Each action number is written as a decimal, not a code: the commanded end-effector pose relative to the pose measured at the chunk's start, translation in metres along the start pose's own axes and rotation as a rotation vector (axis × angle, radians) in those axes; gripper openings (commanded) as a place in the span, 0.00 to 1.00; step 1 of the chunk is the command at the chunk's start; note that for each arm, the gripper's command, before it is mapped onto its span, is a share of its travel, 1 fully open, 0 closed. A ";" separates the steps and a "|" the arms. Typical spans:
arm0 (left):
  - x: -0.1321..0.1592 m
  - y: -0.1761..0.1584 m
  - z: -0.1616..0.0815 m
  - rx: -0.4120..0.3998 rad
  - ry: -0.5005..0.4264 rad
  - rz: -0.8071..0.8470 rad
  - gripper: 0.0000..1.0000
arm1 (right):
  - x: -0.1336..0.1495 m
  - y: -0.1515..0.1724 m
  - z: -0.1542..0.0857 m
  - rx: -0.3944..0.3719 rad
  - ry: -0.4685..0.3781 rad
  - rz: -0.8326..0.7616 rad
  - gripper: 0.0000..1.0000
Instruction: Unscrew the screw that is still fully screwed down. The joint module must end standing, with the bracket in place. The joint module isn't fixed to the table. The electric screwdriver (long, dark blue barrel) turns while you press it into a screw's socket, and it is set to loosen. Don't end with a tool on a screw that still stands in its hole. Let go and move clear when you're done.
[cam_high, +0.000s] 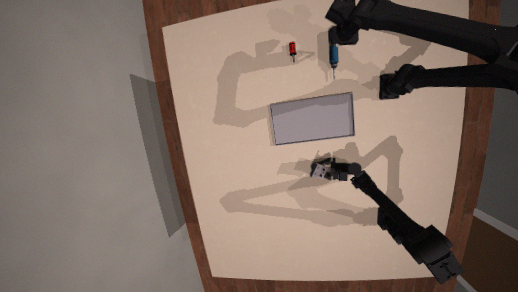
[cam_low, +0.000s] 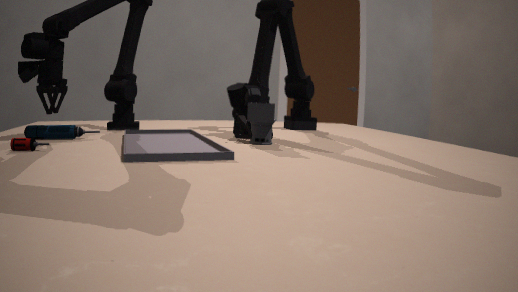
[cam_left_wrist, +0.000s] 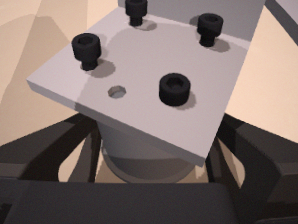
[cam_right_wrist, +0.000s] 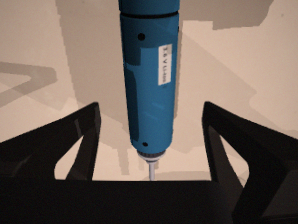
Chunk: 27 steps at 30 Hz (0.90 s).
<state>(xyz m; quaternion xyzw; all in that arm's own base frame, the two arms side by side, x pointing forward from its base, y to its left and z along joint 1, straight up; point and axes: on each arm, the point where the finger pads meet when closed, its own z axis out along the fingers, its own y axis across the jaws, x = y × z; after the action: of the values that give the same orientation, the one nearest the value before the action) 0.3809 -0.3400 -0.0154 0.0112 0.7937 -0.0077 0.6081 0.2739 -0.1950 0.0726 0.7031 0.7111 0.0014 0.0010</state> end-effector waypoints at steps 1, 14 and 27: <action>0.011 -0.003 -0.004 0.010 0.001 0.010 0.61 | -0.008 0.012 -0.011 -0.029 -0.023 0.000 0.65; 0.011 -0.003 -0.004 0.010 0.001 0.010 0.61 | -0.008 0.012 -0.011 -0.029 -0.023 0.000 0.65; 0.011 -0.003 -0.004 0.010 0.001 0.011 0.60 | -0.008 0.012 -0.011 -0.029 -0.023 0.000 0.65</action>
<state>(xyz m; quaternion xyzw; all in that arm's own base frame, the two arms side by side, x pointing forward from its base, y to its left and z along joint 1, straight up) 0.3809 -0.3400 -0.0155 0.0111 0.7937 -0.0078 0.6081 0.2739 -0.1950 0.0726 0.7031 0.7111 0.0014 0.0010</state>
